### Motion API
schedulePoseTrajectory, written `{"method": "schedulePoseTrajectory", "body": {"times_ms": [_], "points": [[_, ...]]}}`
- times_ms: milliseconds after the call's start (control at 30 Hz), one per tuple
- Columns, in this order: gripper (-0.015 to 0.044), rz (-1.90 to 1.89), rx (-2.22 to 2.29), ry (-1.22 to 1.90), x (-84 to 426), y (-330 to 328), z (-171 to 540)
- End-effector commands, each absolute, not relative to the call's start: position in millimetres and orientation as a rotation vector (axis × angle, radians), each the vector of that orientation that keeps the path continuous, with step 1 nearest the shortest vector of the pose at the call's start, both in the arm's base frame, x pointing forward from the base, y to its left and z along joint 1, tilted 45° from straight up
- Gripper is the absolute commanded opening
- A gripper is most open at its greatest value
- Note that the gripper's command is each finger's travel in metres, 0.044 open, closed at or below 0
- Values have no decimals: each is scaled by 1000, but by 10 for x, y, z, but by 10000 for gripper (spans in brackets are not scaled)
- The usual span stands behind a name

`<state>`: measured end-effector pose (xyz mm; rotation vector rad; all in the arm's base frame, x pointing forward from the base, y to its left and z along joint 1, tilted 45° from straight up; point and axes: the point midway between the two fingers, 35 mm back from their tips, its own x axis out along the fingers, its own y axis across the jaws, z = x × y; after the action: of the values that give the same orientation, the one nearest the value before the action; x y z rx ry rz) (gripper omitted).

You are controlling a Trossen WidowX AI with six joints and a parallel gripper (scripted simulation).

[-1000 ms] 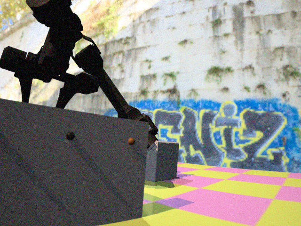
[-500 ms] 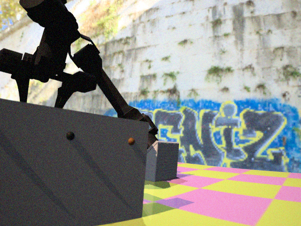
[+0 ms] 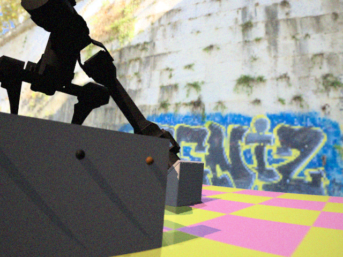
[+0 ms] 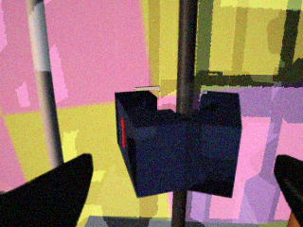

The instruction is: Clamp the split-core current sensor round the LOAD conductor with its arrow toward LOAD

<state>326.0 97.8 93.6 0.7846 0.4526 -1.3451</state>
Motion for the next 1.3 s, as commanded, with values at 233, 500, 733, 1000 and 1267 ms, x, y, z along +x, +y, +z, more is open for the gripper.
{"method": "schedulePoseTrajectory", "body": {"times_ms": [233, 500, 733, 1000, 1267], "points": [[440, -1341, 786, 447, 3324, 733, 705], [440, -1341, 786, 446, 3351, 649, 620], [440, -1341, 785, 446, 3372, 570, 543], [407, -1345, 795, 443, 3383, 563, 547], [353, -1345, 795, 443, 3383, 563, 547]]}}
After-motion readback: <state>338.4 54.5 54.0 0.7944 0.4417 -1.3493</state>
